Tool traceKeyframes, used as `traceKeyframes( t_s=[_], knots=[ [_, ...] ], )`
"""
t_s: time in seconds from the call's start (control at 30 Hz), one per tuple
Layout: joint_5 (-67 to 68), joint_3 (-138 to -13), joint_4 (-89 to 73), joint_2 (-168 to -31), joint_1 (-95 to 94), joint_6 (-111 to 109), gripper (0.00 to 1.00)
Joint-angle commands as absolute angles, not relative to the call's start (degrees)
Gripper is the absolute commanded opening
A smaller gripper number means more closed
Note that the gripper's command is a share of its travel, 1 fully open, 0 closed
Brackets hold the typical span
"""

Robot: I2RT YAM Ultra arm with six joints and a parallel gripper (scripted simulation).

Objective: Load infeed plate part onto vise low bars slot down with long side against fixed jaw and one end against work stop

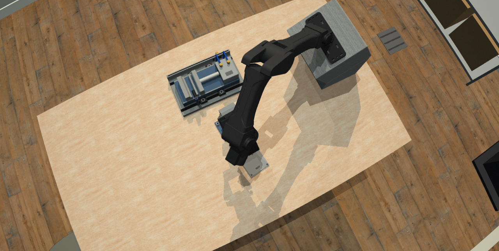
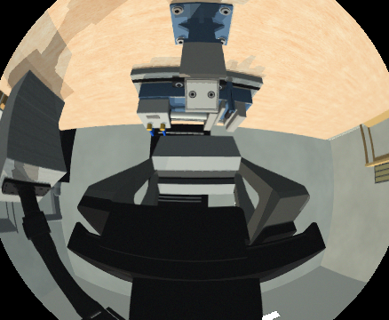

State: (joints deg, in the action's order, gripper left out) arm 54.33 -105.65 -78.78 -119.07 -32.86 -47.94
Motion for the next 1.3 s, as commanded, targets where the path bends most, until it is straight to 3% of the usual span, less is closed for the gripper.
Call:
traceKeyframes(
  t_s=[0.0,1.27],
  knots=[
    [55.73,-107.33,-79.71,-117.24,-33.36,-48.22,0.0],
    [55.75,-105.97,-72.07,-122.5,-31.48,-50.53,0.0]
  ],
)
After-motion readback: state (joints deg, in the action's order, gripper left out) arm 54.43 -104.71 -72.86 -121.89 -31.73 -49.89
